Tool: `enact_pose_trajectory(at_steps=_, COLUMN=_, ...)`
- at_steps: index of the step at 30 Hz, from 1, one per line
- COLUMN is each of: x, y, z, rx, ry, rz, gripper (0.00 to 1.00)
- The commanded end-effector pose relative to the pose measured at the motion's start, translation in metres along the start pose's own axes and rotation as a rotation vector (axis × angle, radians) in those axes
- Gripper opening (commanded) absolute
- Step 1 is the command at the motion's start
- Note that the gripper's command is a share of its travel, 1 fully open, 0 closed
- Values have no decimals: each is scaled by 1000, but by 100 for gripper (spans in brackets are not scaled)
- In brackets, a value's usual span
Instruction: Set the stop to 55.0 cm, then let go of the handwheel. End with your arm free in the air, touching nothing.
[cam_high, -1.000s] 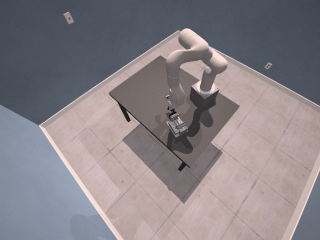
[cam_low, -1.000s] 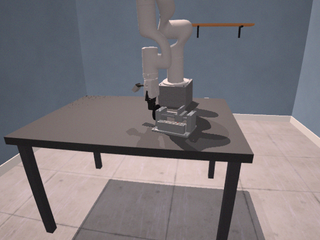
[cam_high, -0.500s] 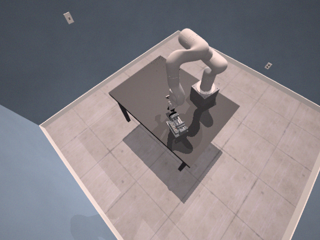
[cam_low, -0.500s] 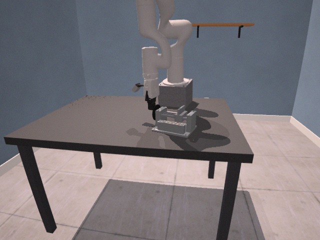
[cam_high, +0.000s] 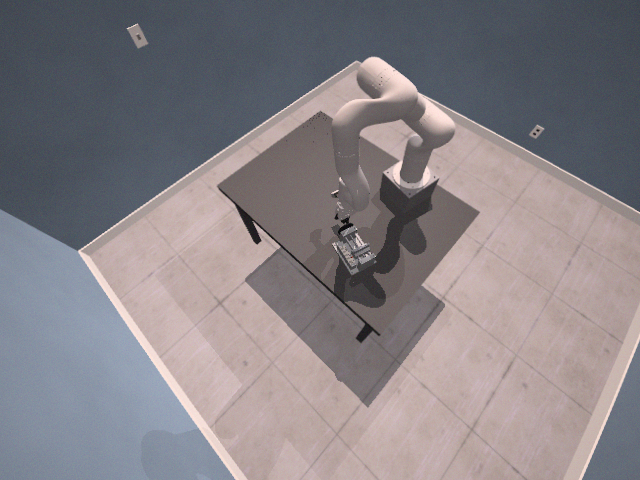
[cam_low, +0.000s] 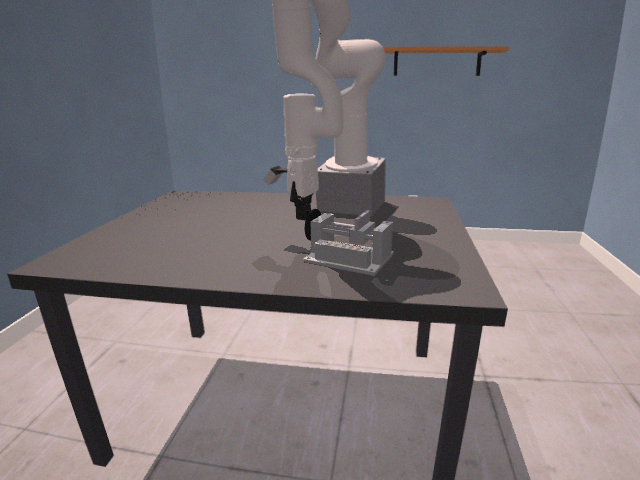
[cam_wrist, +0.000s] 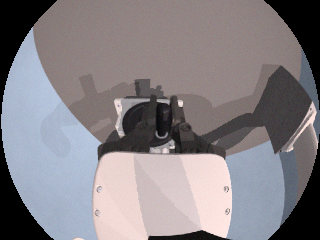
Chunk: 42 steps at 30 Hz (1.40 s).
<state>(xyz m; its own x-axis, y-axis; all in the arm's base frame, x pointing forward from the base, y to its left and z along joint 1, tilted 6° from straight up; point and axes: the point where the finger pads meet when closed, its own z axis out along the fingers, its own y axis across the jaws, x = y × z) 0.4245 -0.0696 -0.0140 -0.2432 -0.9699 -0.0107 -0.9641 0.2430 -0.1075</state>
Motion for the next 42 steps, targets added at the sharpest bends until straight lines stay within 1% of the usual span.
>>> enact_pose_trajectory(at_steps=1, x=0, y=-2, z=-1, rx=3, ry=0, rz=0, gripper=6)
enact_pose_trajectory(at_steps=19, x=0, y=-5, z=-2, rx=3, ry=0, rz=0, gripper=6)
enact_pose_trajectory(at_steps=42, x=0, y=-18, z=-5, rx=3, ry=0, rz=0, gripper=6)
